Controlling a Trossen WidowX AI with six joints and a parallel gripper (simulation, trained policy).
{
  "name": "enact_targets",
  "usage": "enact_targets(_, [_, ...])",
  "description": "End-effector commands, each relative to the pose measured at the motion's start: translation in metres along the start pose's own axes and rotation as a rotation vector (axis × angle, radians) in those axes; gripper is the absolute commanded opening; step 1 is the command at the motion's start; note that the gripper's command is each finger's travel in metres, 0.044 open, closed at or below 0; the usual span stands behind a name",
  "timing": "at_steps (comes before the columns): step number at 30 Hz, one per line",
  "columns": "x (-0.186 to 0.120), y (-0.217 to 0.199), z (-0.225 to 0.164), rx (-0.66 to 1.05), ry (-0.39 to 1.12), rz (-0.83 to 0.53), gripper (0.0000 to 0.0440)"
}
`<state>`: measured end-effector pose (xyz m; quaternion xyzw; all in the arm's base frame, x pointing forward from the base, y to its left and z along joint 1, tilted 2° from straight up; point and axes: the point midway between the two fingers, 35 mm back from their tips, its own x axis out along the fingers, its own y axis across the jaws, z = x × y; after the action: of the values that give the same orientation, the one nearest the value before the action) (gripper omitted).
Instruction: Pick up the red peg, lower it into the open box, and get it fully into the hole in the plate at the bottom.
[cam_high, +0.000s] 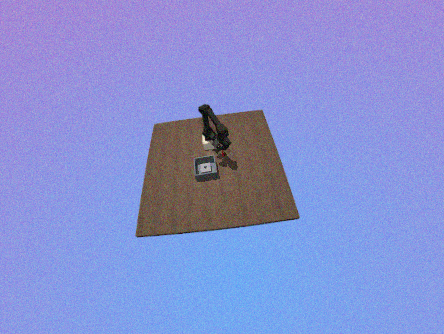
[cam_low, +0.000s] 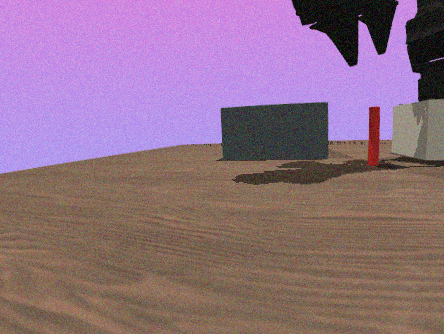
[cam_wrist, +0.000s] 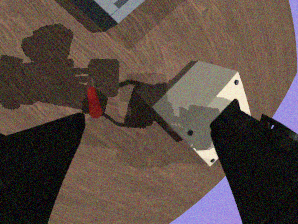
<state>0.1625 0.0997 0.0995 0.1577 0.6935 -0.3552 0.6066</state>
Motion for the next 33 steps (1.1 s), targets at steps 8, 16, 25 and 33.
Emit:
enact_targets(8, [0.031,0.023,-0.018,-0.043,-0.006,-0.014,0.0440])
enact_targets(16, [0.060,0.041,-0.019,-0.064,-0.019,0.022,0.0440])
enact_targets(25, [0.097,0.059,-0.016,-0.064,-0.044,0.073,0.0440])
enact_targets(33, [0.121,0.064,-0.015,-0.073,-0.045,0.080,0.0341])
